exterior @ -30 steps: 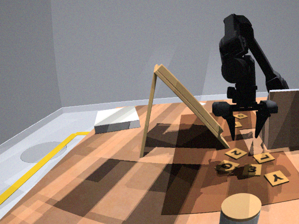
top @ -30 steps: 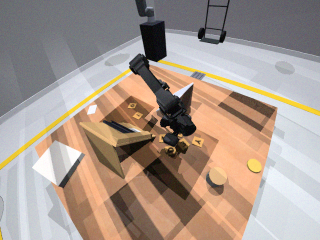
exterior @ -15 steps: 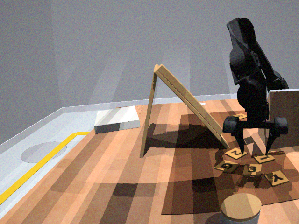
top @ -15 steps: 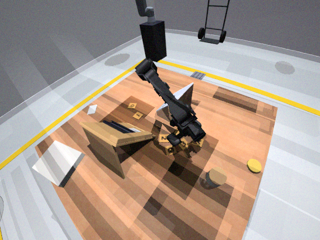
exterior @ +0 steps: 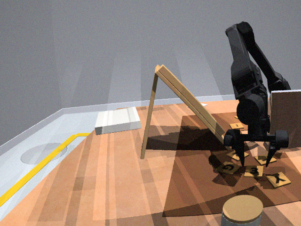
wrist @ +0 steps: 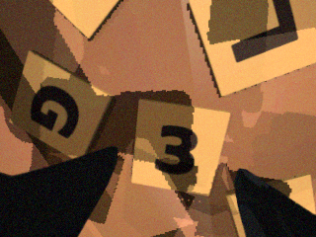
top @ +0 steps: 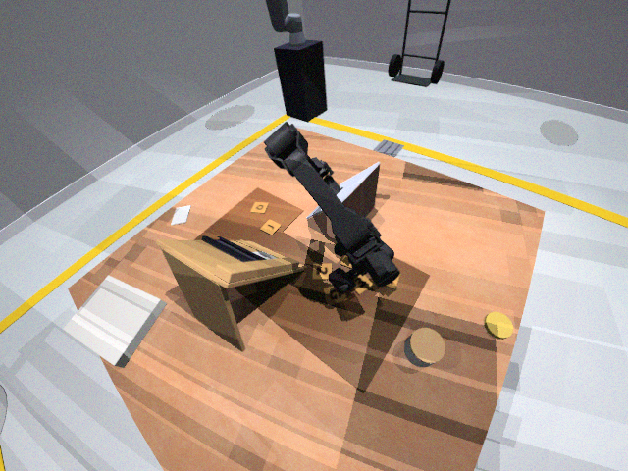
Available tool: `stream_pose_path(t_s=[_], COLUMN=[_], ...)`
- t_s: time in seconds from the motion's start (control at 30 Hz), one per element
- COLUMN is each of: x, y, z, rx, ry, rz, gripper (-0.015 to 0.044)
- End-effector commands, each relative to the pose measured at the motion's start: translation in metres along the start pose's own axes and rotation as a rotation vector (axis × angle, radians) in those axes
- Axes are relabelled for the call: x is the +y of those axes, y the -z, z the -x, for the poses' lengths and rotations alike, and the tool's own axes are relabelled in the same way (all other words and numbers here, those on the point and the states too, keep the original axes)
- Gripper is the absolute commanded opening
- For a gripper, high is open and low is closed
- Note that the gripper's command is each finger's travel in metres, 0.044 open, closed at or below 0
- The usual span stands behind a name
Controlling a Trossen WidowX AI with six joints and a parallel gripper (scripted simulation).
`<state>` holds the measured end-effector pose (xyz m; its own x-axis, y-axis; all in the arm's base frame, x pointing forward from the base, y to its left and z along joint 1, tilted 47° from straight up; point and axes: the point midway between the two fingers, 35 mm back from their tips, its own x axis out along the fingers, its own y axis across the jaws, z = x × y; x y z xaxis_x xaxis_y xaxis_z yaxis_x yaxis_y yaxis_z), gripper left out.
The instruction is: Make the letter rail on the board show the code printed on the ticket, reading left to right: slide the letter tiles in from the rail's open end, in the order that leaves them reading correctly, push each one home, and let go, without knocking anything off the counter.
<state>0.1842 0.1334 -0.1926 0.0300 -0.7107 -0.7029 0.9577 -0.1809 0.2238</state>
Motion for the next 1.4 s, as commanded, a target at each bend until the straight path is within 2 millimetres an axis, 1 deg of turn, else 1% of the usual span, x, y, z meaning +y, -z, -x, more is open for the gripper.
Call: stream_pose_path(t_s=[0.0, 0.33, 0.73, 0.77, 1.17, 1.37], x=[0.0, 0.0, 0.0, 0.0, 0.0, -0.001], y=[-0.001, -0.001, -0.001, -0.001, -0.001, -0.002], z=[-0.004, -0.019, -0.019, -0.019, -0.019, -0.014], rx=[-0.002, -0.003, -0.003, -0.003, -0.003, -0.003], ry=[-0.003, -0.004, -0.004, -0.004, -0.004, -0.004], rz=[0.004, 0.003, 0.003, 0.003, 0.003, 0.004], gripper=[0.034, 0.034, 0.034, 0.0314, 0.0234, 0.0076])
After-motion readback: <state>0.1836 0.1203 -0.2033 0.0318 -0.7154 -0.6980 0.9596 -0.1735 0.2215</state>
